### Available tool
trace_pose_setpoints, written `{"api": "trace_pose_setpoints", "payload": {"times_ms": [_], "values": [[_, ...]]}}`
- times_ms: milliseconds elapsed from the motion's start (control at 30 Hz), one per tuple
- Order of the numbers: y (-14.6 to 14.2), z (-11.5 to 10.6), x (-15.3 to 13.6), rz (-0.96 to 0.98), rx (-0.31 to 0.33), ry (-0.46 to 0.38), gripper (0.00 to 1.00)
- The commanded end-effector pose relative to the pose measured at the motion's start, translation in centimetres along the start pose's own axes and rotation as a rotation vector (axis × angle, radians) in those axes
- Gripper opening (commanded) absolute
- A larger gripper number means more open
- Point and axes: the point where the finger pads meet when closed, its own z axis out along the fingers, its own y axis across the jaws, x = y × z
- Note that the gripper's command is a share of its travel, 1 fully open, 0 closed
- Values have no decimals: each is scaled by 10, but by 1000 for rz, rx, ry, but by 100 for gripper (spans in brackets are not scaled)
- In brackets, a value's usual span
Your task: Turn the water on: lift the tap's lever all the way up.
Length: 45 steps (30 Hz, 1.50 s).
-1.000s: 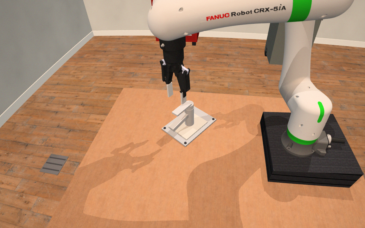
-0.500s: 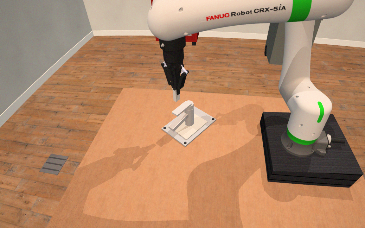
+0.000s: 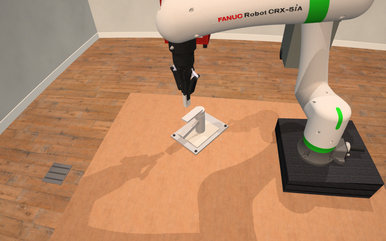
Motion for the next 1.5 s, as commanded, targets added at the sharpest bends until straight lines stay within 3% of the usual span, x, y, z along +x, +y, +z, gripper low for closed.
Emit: {"api": "trace_pose_setpoints", "payload": {"times_ms": [0, 67, 100, 1467], "values": [[0, 0, 0, 0, 0, 0, 0], [0, 0, 0, 0, 0, 0, 0], [0, 0, 0, 0, 0, 0, 43], [0, 0, 0, 0, 0, 1, 43]]}}
